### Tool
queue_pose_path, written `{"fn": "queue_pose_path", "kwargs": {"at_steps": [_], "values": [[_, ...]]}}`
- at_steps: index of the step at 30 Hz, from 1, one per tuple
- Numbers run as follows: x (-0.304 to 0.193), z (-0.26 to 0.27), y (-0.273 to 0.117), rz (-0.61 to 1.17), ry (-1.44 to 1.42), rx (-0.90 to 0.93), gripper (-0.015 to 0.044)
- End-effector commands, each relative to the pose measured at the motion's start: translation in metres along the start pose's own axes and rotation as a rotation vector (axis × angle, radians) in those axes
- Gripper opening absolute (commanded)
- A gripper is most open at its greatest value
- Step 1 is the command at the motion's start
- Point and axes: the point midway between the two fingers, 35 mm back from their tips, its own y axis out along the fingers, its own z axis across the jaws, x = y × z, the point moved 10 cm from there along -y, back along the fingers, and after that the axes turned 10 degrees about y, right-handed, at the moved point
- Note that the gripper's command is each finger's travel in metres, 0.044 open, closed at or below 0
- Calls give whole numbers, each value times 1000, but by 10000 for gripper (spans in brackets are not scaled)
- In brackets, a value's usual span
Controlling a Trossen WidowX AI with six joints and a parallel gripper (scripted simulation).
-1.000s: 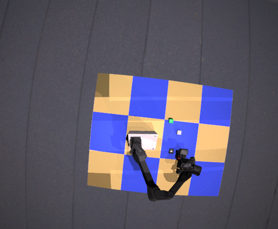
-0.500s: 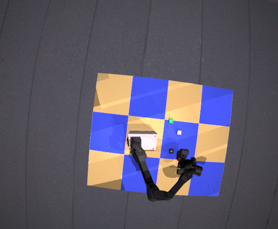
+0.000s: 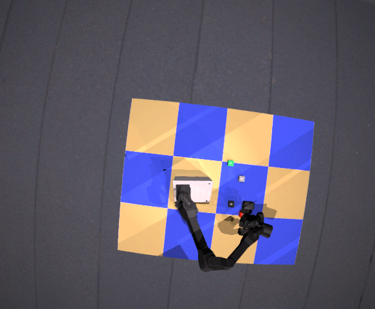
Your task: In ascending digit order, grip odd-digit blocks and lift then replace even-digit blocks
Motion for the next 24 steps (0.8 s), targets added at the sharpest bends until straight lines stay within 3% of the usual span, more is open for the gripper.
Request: {"fn": "queue_pose_path", "kwargs": {"at_steps": [1,11,21,24], "values": [[-1,1,7,2,-5,1,120],[-1,1,7,2,-5,1,120],[-1,1,7,2,-5,1,383],[-1,1,7,2,-5,1,400]]}}
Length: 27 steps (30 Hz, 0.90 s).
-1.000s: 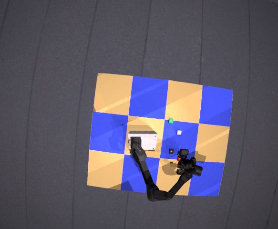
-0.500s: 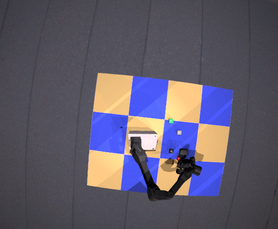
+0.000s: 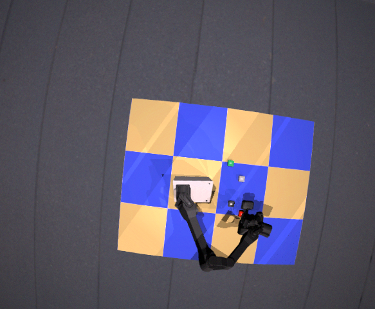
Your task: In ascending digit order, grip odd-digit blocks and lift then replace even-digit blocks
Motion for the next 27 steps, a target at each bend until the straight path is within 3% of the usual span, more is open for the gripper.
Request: {"fn": "queue_pose_path", "kwargs": {"at_steps": [1,5,10,12,16,21,27], "values": [[0,0,0,-1,-2,3,400],[0,0,-33,-1,-2,5,400],[0,0,-36,-1,-2,5,400],[2,1,-49,0,-2,8,348],[1,0,-113,1,-2,9,242],[0,0,-116,1,-2,9,120],[0,0,-116,1,-2,9,120]]}}
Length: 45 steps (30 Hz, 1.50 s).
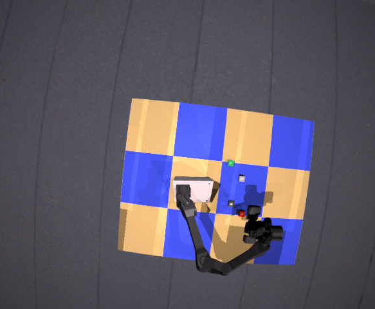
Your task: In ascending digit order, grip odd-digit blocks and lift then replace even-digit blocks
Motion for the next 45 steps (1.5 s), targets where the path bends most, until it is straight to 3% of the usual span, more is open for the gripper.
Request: {"fn": "queue_pose_path", "kwargs": {"at_steps": [1,6,17,24,26,30,35,45], "values": [[0,-1,-4,-1,4,-4,120],[0,3,-4,-1,3,-2,120],[-51,174,-4,2,3,9,120],[-57,183,-4,2,3,5,120],[-55,184,10,1,3,7,173],[-56,183,74,0,4,2,278],[-57,183,77,0,4,2,400],[-57,183,89,0,3,2,400]]}}
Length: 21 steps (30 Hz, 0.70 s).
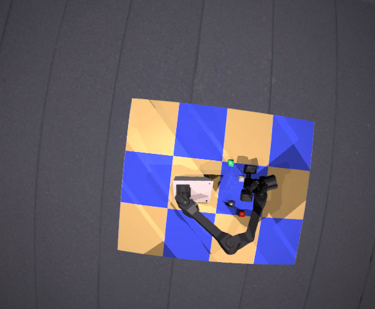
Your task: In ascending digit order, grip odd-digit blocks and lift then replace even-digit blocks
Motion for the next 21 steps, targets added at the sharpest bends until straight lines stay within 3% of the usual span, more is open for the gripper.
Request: {"fn": "queue_pose_path", "kwargs": {"at_steps": [1,17,21], "values": [[-2,0,9,4,-8,-6,400],[-3,-1,32,3,-8,-8,400],[-3,-1,32,3,-8,-8,295]]}}
